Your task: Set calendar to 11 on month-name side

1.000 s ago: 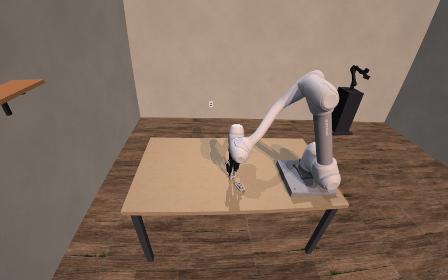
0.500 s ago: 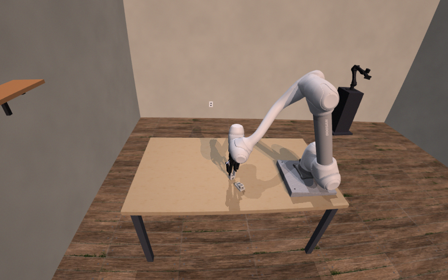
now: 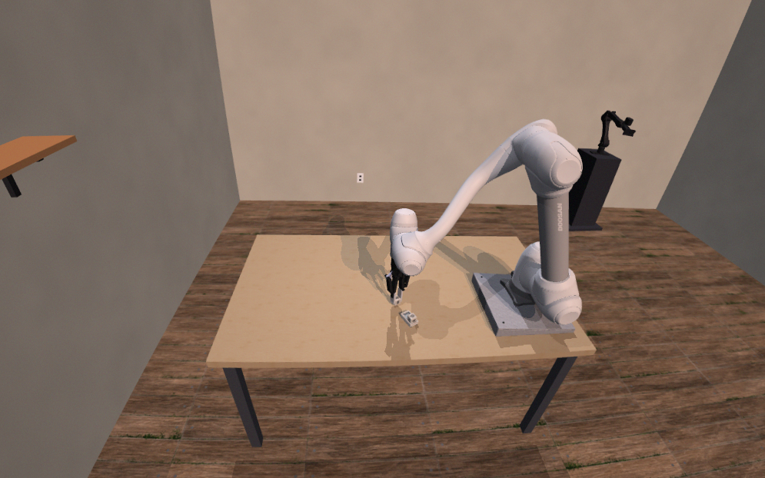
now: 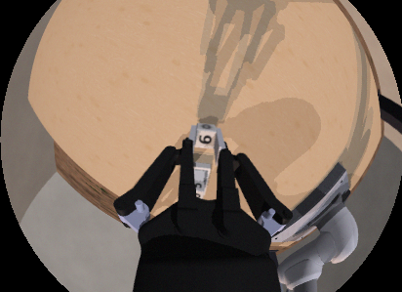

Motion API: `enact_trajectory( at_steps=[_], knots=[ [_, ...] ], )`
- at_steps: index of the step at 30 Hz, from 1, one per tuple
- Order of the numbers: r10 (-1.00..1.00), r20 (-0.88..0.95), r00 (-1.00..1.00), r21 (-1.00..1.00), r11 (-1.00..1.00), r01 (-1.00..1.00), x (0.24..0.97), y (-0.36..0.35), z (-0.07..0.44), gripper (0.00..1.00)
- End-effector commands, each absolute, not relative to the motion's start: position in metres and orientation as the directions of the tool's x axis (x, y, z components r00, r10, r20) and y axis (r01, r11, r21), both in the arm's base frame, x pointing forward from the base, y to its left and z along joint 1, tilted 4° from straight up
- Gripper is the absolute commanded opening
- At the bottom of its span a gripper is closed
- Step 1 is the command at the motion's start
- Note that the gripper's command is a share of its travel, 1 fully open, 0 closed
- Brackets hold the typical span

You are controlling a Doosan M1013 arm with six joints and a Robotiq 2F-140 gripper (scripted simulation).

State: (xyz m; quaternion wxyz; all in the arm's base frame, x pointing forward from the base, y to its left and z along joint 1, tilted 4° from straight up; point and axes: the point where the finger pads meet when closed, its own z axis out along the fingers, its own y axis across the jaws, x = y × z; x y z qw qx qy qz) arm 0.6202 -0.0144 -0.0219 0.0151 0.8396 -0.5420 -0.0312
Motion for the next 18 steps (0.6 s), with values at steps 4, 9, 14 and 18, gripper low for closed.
enact_trajectory(
  at_steps=[4,9,14,18],
  knots=[
    [-0.911,-0.036,0.41,0.059,-0.412,-0.909,0.622,-0.015,0.011,0.24],
    [-0.911,-0.036,0.41,0.059,-0.412,-0.909,0.625,-0.015,0.047,0.24],
    [-0.911,-0.036,0.41,0.059,-0.412,-0.909,0.626,-0.015,0.064,0.24],
    [-0.911,-0.036,0.41,0.059,-0.412,-0.909,0.626,-0.015,0.064,0.24]
  ],
)
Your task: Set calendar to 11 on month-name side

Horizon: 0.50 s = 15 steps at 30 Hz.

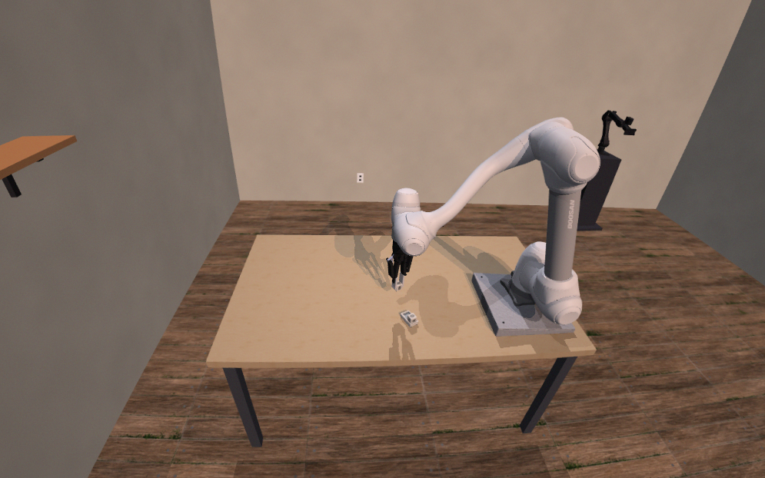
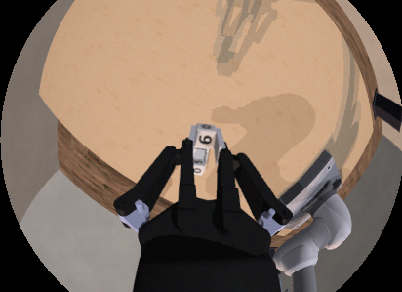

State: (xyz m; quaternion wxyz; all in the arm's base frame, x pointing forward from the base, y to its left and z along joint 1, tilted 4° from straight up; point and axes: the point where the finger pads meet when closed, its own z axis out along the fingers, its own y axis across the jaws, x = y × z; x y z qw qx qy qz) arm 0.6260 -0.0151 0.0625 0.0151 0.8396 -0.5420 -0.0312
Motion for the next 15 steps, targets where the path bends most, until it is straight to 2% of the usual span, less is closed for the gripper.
enact_trajectory(
  at_steps=[1,7,15],
  knots=[
    [-0.911,-0.036,0.41,0.059,-0.412,-0.909,0.626,-0.015,0.064,0.24],
    [-0.911,-0.036,0.41,0.059,-0.412,-0.909,0.626,-0.014,0.064,0.24],
    [-0.92,-0.035,0.391,0.06,-0.393,-0.918,0.595,0.062,0.077,0.24]
  ],
)
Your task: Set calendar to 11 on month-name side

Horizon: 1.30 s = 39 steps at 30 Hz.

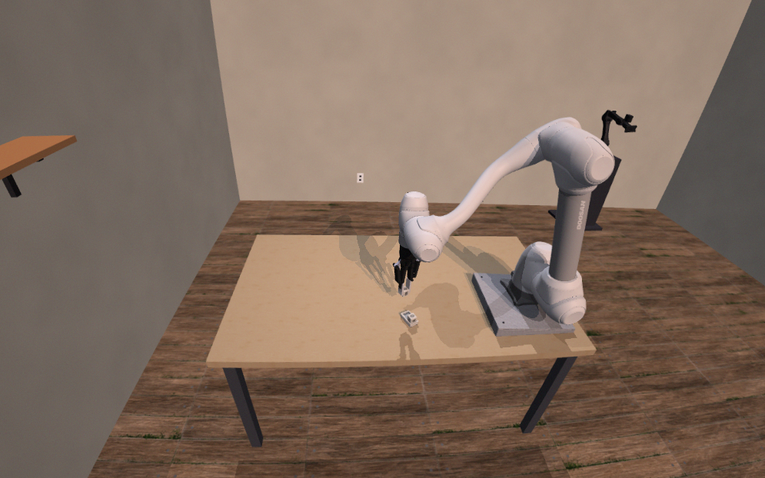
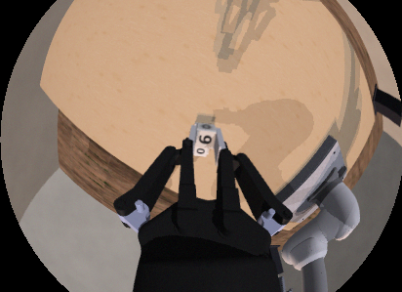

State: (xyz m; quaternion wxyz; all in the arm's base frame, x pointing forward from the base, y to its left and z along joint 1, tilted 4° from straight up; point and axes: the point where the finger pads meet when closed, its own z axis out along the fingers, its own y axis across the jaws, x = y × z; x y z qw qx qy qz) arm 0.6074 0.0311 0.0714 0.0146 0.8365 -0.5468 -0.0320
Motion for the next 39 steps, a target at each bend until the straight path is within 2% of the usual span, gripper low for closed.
enact_trajectory(
  at_steps=[1,21,39],
  knots=[
    [-0.92,-0.035,0.391,0.06,-0.393,-0.918,0.595,0.062,0.077,0.24],
    [-0.92,-0.035,0.39,0.06,-0.391,-0.918,0.591,0.068,0.074,0.24],
    [-0.92,-0.035,0.39,0.06,-0.391,-0.918,0.588,0.069,0.028,0.24]
  ],
)
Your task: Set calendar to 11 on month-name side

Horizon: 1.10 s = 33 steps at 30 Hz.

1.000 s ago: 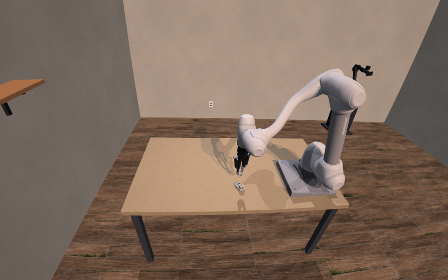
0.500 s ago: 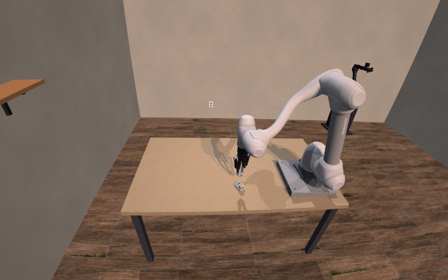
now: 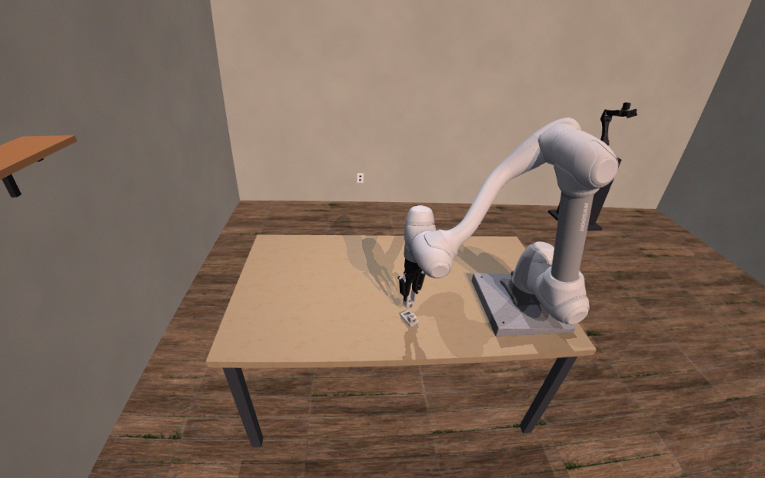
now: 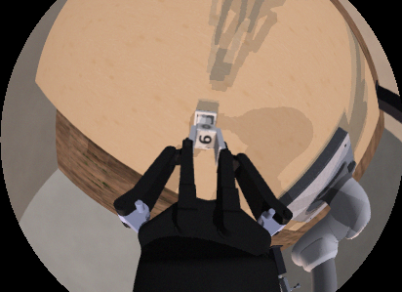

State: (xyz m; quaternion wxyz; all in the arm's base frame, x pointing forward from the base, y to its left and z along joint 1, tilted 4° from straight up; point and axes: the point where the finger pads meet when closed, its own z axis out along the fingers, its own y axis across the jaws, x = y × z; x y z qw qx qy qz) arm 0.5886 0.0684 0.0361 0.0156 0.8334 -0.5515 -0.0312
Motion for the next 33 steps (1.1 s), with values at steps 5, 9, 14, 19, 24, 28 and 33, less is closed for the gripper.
enact_trajectory(
  at_steps=[5,9,14,19,24,28,33],
  knots=[
    [-0.92,-0.035,0.39,0.06,-0.391,-0.918,0.587,0.069,0.017,0.24],
    [-0.92,-0.035,0.39,0.06,-0.391,-0.918,0.587,0.069,0.013,0.24],
    [-0.92,-0.035,0.39,0.06,-0.391,-0.918,0.587,0.069,0.012,0.24],
    [-0.92,-0.035,0.39,0.06,-0.391,-0.918,0.587,0.069,0.012,0.24],
    [-0.92,-0.035,0.39,0.06,-0.391,-0.918,0.587,0.069,0.012,0.24],
    [-0.92,-0.035,0.39,0.06,-0.391,-0.918,0.587,0.069,0.012,0.24],
    [-0.92,-0.035,0.39,0.06,-0.391,-0.918,0.587,0.069,0.012,0.24]
  ],
)
